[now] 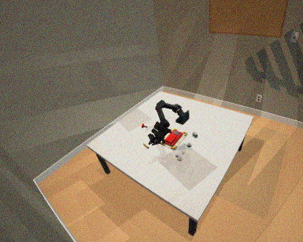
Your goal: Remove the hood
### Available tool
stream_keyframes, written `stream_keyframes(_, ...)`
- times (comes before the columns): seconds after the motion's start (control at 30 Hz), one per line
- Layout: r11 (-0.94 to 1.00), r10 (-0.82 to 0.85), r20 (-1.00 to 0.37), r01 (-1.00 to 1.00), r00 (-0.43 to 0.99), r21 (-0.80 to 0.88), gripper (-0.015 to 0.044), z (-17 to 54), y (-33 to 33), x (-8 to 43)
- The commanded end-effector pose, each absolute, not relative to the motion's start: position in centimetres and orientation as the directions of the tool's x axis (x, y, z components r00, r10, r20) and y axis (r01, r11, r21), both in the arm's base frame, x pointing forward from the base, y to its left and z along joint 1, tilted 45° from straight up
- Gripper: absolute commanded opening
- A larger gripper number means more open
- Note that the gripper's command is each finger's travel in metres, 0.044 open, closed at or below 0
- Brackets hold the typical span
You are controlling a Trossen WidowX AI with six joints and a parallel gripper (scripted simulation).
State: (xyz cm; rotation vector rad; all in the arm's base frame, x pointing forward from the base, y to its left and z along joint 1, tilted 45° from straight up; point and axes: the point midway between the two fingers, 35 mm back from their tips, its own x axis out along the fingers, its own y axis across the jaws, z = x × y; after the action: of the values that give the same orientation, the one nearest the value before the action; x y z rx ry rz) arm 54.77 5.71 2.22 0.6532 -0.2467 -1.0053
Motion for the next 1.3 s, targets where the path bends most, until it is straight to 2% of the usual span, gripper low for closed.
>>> stream_keyframes(0.0,0.373,-0.841,-0.104,0.708,0.531,0.6,0.0247,2.2,5.8,54.8)
stream_keyframes(0.07,0.422,-0.819,-0.142,0.752,0.556,0.507,0.0299,1.7,6.3,54.7)
stream_keyframes(0.23,0.583,-0.744,-0.322,0.804,0.585,0.114,0.0431,-0.5,7.9,53.0)
stream_keyframes(0.37,0.673,-0.7,-0.479,0.714,0.53,-0.193,0.044,-2.2,8.7,50.0)
stream_keyframes(0.53,0.73,-0.673,-0.644,0.47,0.364,-0.497,0.044,-3.3,9.2,44.5)
stream_keyframes(0.83,0.736,-0.676,-0.717,0.218,0.172,-0.641,0.044,-2.8,9.1,39.2)
stream_keyframes(1.07,0.724,-0.69,-0.724,-0.007,-0.015,-0.69,0.044,-1.2,8.7,34.4)
stream_keyframes(1.27,0.723,-0.691,-0.722,-0.022,-0.028,-0.691,0.044,-1.0,8.6,34.1)
